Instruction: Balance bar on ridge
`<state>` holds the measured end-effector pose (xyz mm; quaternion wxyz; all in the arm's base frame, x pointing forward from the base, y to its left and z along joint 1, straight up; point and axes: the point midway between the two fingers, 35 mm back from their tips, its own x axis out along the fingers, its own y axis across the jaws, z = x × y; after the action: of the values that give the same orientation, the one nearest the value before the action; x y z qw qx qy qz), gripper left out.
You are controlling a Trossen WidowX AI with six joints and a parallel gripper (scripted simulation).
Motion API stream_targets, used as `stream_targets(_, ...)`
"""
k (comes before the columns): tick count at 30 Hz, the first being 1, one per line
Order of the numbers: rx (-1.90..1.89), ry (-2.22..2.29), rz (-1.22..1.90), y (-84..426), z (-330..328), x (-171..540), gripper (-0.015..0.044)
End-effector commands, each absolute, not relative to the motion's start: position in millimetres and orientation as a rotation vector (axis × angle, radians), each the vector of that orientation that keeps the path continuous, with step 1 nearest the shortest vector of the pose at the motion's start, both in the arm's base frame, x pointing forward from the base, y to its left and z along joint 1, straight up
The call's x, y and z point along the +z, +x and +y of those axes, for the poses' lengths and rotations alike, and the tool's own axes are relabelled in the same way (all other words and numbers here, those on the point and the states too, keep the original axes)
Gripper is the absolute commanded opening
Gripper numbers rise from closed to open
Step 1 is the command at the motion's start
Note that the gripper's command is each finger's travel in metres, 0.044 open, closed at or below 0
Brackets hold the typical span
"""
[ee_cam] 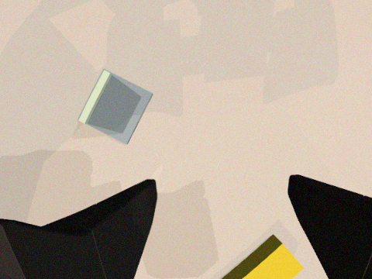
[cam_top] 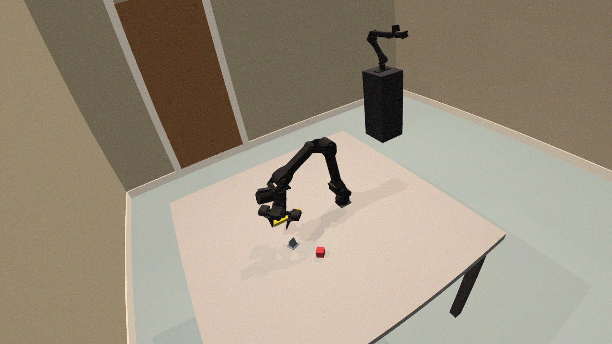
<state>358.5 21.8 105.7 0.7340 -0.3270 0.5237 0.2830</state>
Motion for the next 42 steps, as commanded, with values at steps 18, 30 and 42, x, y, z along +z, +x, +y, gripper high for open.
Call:
stream_targets(18, 0.006, -0.019, 1.530, 324, -75, 120, 0.0315)
stream_targets(30, -0.014, 0.002, 1.538, 323, -77, 109, 0.0315)
stream_targets(42, -0.014, 0.002, 1.538, 323, -77, 75, 0.0315)
